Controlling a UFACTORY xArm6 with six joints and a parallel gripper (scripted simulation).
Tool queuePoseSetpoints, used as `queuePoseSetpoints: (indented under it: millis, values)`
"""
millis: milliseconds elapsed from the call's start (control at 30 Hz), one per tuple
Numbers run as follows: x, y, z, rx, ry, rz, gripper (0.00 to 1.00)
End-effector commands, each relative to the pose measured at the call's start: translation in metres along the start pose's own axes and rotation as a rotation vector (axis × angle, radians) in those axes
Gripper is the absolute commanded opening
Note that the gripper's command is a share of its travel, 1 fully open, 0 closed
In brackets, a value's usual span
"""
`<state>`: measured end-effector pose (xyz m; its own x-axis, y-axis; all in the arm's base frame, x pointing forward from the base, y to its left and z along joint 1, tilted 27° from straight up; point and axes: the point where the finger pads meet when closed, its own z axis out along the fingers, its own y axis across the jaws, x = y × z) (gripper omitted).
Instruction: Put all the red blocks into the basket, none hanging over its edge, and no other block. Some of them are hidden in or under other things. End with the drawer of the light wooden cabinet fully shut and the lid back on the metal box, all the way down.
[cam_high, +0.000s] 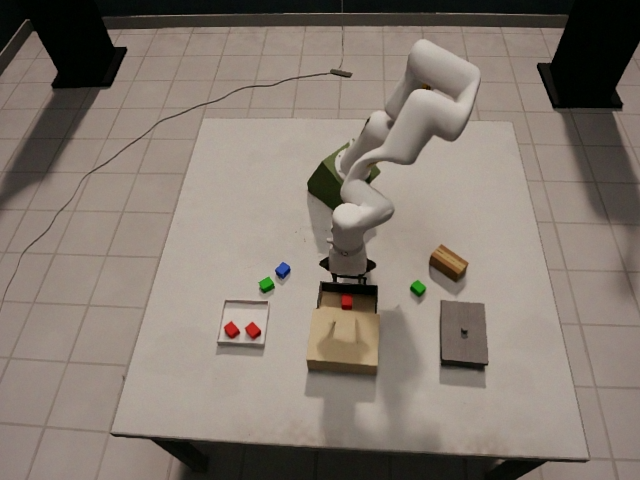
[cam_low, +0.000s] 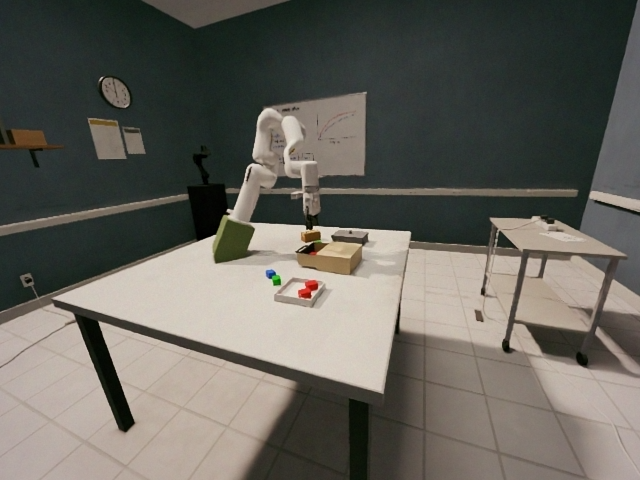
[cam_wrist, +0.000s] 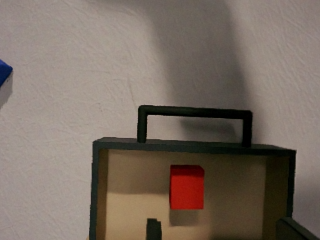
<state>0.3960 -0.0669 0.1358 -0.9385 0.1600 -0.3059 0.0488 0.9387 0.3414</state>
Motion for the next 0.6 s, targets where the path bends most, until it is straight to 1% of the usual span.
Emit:
queuePoseSetpoints:
  millis: [0,233,567]
  values:
    - [-0.001,0.000,0.003,0.000,-0.003,-0.001,0.69]
    - [-0.001,0.000,0.013,0.000,-0.003,-0.001,0.69]
    - [-0.001,-0.001,0.045,0.000,-0.003,-0.001,0.69]
